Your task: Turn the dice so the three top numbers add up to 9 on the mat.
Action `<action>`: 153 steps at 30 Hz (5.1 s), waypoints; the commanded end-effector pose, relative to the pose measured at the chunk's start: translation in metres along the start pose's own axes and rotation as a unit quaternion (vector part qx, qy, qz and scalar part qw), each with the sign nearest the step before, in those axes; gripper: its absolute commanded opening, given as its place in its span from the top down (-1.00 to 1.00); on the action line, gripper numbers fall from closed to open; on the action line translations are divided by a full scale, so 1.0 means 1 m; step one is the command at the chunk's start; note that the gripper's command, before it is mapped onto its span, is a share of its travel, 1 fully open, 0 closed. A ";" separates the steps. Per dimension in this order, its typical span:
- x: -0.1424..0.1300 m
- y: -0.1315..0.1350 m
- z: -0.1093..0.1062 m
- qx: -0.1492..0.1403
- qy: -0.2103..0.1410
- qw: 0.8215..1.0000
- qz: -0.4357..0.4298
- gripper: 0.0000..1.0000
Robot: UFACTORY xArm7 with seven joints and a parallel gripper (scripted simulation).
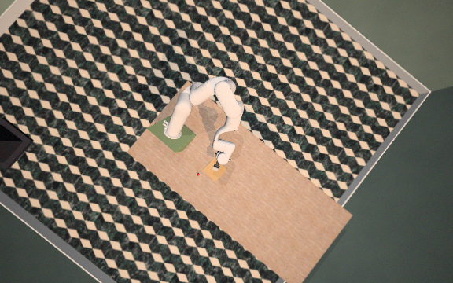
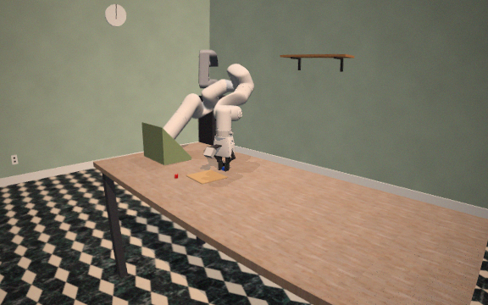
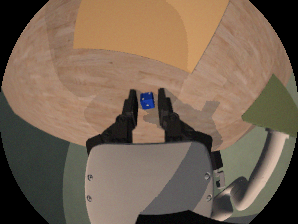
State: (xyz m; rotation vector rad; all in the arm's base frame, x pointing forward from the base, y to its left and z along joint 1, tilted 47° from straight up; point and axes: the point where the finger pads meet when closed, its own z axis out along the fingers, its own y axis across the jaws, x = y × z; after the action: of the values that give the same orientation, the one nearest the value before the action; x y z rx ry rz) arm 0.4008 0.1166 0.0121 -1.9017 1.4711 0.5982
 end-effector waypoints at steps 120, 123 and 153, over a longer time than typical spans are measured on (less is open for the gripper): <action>0.111 0.057 -0.076 0.002 0.001 0.984 0.178 0.78; 0.111 0.056 -0.062 0.002 0.001 0.984 0.178 0.78; 0.112 0.055 -0.010 0.002 0.001 0.984 0.178 0.78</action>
State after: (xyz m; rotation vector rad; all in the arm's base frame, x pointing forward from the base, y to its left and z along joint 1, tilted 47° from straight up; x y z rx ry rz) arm 0.3761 0.0276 -0.0715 -1.6462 1.8255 0.7575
